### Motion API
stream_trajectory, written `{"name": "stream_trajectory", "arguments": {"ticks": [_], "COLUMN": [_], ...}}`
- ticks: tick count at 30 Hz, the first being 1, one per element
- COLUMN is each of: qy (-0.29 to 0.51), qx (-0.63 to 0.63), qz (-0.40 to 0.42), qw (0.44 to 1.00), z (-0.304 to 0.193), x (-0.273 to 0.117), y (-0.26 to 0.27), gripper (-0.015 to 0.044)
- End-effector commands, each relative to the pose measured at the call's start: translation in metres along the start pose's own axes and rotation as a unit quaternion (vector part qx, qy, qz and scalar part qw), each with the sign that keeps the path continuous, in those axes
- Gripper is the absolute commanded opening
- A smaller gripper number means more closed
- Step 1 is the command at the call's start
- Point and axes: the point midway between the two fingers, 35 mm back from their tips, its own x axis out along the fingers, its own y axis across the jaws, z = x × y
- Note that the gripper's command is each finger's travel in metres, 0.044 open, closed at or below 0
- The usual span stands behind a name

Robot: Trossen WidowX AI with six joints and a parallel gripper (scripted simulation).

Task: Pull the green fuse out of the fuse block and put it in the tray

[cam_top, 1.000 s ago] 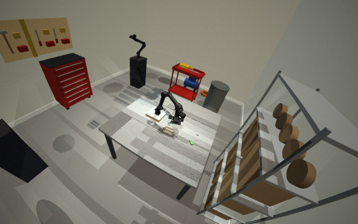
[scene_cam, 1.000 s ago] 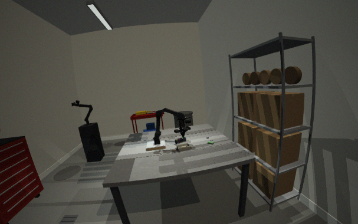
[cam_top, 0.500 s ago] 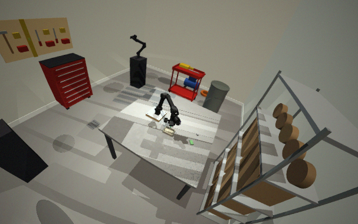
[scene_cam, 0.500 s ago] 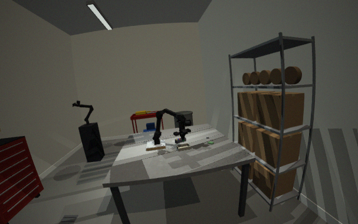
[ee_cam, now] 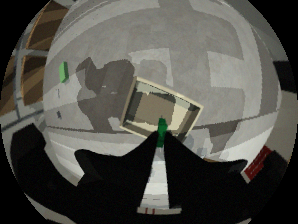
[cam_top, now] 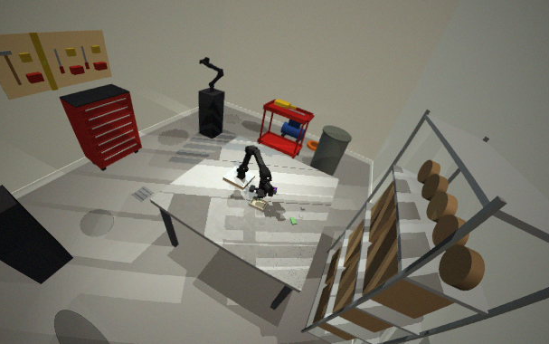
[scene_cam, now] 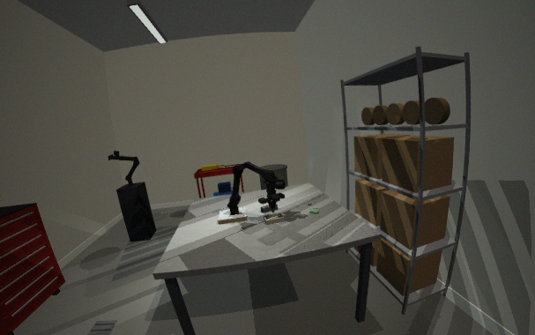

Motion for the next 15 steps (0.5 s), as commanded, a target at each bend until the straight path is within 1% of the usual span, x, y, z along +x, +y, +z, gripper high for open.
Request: {"name": "stream_trajectory", "arguments": {"ticks": [1,15], "qy": [0.001,0.001], "qx": [-0.003,-0.003], "qz": [-0.002,-0.002], "qw": [1.0,1.0], "z": [0.0,0.0], "x": [0.008,0.029], "y": [0.0,-0.001], "gripper": [0.0,0.0]}}
